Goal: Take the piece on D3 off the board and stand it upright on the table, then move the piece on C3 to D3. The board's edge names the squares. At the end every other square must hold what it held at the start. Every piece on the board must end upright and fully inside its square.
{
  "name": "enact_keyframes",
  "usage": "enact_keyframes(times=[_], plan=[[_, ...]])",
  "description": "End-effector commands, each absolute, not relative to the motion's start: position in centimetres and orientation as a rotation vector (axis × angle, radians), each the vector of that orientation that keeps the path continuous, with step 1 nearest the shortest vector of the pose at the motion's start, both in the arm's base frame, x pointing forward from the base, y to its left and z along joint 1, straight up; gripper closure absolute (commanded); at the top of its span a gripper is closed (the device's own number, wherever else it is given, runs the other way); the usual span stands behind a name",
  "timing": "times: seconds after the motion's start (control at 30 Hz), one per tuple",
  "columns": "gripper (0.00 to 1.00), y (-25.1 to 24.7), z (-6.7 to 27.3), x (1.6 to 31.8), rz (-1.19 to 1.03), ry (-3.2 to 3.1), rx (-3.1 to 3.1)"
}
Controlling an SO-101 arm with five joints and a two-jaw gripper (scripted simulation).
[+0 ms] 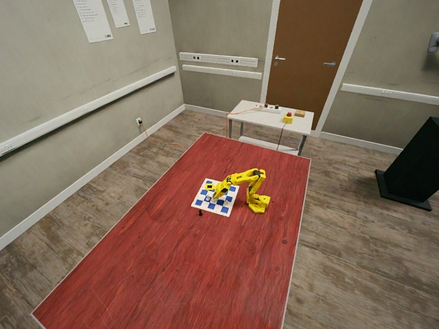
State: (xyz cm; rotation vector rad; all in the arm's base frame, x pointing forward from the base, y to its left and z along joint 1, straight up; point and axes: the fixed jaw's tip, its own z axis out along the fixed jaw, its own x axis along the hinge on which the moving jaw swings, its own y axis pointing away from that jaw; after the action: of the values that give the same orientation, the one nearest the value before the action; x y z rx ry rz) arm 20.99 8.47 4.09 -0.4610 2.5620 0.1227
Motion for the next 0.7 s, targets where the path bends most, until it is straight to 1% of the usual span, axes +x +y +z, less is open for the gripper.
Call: enact_keyframes(times=[0.0,0.67], plan=[[1.00,8.71,4.47,21.12,0.125,2.555,-0.478],[1.00,8.72,3.91,21.14,0.125,2.555,-0.478]])
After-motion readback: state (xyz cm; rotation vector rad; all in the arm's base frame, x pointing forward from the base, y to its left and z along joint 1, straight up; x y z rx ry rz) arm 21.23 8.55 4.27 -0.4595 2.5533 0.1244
